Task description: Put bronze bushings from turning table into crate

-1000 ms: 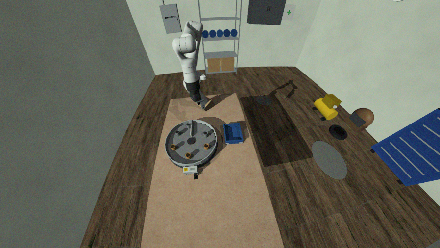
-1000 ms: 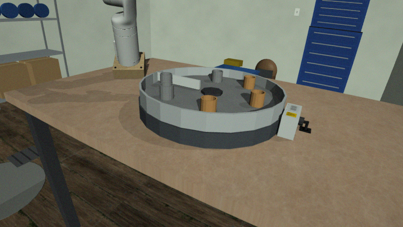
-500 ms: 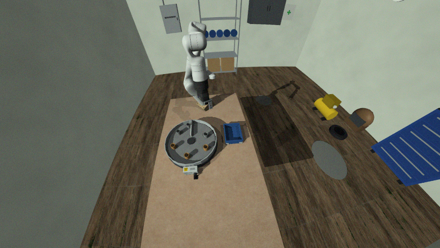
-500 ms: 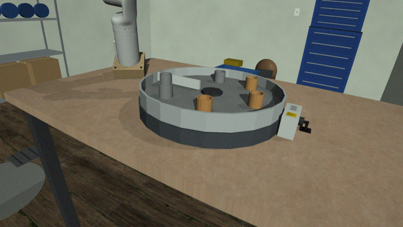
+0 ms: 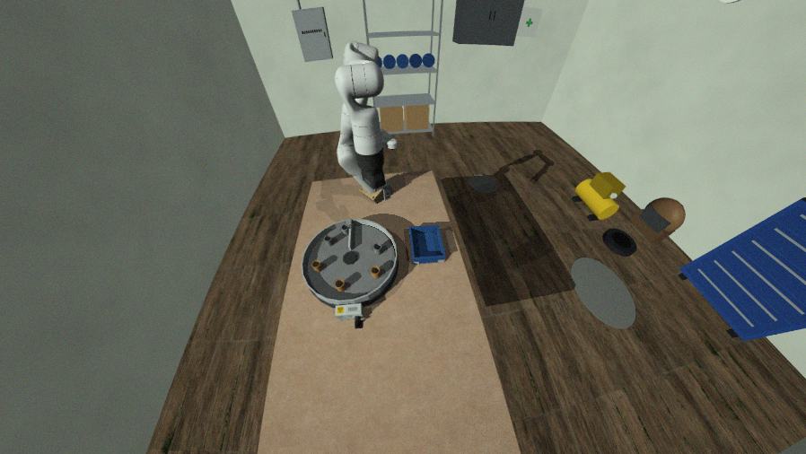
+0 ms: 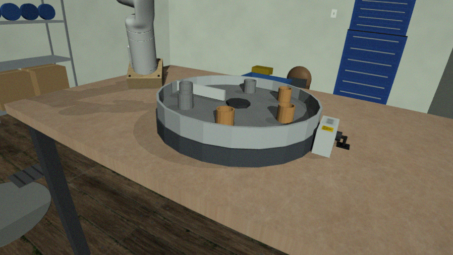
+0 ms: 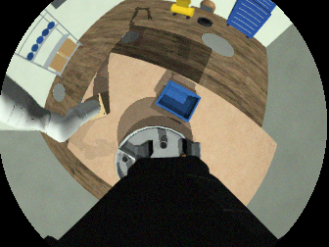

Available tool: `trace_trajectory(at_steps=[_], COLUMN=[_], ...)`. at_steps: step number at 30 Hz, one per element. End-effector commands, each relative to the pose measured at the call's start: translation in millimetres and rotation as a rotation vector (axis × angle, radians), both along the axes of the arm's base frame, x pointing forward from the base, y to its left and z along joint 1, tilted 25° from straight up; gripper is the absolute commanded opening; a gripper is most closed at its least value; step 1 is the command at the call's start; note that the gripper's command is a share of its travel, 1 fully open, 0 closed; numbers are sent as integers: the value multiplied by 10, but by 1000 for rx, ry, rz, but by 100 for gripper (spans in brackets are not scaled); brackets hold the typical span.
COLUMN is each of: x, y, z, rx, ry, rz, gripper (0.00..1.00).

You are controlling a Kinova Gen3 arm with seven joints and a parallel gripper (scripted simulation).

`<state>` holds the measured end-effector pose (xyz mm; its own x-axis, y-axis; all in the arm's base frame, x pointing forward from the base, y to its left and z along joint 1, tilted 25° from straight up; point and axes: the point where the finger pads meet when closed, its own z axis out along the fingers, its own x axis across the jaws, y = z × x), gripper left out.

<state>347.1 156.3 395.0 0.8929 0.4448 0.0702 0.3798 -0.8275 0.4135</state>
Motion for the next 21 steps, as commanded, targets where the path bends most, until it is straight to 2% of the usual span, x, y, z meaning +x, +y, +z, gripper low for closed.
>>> trace_trajectory(at_steps=[1, 2, 7, 19, 21], x=[8, 8, -164, -164, -230], y=[-13, -13, -485, -485, -681], z=[5, 5, -114, -114, -161], rx=[1, 1, 1, 1, 1], ry=[-1, -1, -1, -1, -1], rz=[-3, -3, -2, -2, -3], gripper=[100, 100, 100, 100, 100])
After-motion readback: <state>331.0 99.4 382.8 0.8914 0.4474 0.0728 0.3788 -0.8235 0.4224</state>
